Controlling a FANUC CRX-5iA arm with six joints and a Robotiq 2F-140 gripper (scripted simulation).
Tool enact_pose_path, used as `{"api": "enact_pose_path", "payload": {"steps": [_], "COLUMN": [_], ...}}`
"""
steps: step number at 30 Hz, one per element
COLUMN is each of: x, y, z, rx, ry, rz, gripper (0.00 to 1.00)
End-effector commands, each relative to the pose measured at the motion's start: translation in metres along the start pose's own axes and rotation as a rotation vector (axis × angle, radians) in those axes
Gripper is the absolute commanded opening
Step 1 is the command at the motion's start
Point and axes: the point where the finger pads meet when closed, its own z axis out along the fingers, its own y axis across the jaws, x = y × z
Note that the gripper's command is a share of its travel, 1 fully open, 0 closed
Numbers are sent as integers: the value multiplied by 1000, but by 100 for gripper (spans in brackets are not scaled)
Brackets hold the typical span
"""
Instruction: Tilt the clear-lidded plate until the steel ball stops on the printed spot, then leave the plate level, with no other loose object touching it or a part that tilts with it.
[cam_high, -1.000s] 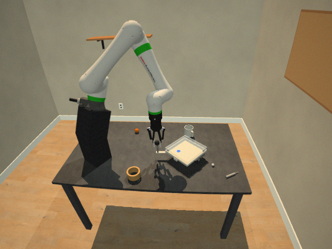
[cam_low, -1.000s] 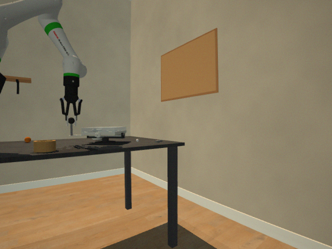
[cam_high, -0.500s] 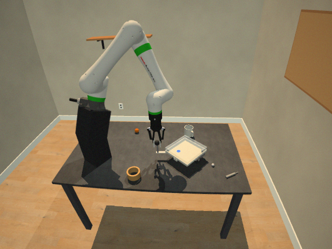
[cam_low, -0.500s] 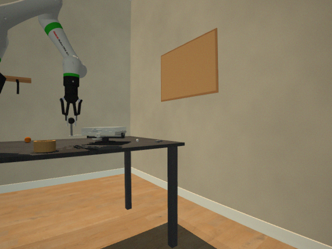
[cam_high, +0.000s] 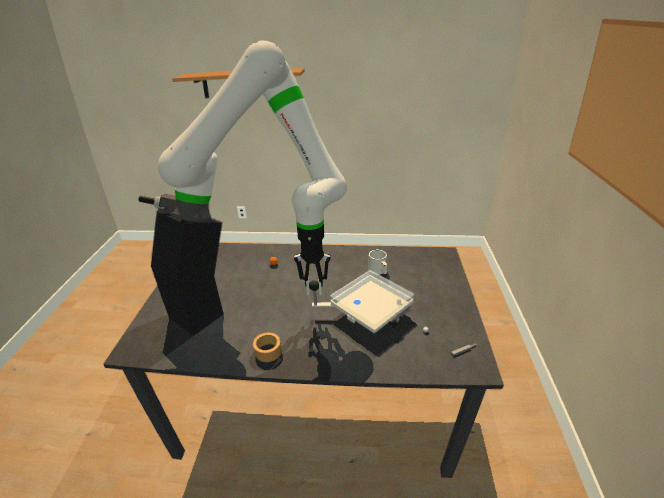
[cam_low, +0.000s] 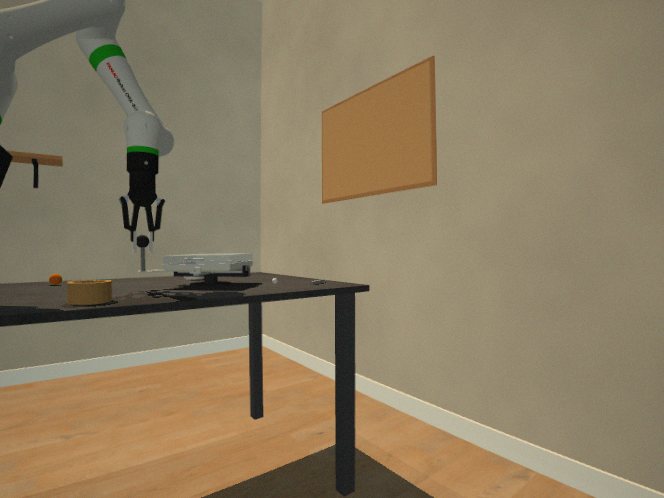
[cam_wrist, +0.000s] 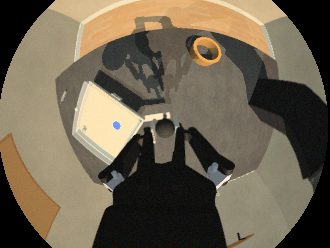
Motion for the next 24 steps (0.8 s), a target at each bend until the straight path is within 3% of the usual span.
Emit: {"api": "enact_pose_path", "payload": {"steps": [1, 24], "x": [0, 0], "y": [0, -1], "z": [0, -3], "rx": [0, 0], "ry": [0, 0], "rz": [0, 0], "gripper": [10, 10]}}
